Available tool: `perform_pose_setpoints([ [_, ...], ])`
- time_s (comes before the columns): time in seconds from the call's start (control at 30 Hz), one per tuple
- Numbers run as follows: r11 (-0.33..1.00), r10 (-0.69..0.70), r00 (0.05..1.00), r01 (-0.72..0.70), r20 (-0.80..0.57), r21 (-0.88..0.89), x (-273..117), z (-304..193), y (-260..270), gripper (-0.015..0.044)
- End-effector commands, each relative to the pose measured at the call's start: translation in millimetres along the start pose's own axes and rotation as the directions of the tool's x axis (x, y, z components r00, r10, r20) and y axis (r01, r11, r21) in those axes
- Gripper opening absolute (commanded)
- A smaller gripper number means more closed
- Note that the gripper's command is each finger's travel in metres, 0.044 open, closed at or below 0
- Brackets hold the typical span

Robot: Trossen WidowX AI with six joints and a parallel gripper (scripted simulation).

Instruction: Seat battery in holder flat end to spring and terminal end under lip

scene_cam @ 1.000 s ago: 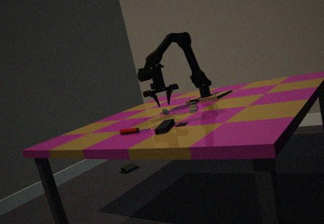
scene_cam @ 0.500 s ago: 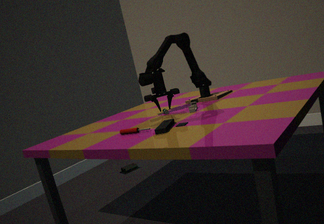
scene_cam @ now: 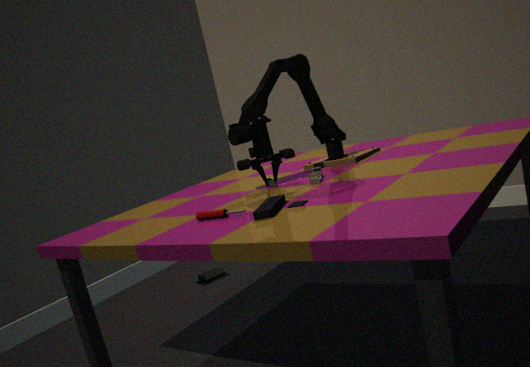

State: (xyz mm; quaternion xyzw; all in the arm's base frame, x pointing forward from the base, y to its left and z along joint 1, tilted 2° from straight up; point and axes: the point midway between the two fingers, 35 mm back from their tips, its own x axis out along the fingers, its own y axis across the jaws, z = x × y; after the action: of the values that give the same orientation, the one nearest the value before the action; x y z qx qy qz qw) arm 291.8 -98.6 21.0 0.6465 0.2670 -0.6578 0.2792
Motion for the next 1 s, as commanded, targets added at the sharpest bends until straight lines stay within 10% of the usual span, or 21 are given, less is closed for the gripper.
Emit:
perform_pose_setpoints([
  [0.0, 1.000, 0.003, 1.000, -0.003, 0.003, 0.004, 0.2, 0.6, 0.6, 0.0082],
  [0.97, 0.983, 0.000, 1.000, 0.002, -0.008, 0.186, -64.1, -73.5, -56.4, 0.0071],
])
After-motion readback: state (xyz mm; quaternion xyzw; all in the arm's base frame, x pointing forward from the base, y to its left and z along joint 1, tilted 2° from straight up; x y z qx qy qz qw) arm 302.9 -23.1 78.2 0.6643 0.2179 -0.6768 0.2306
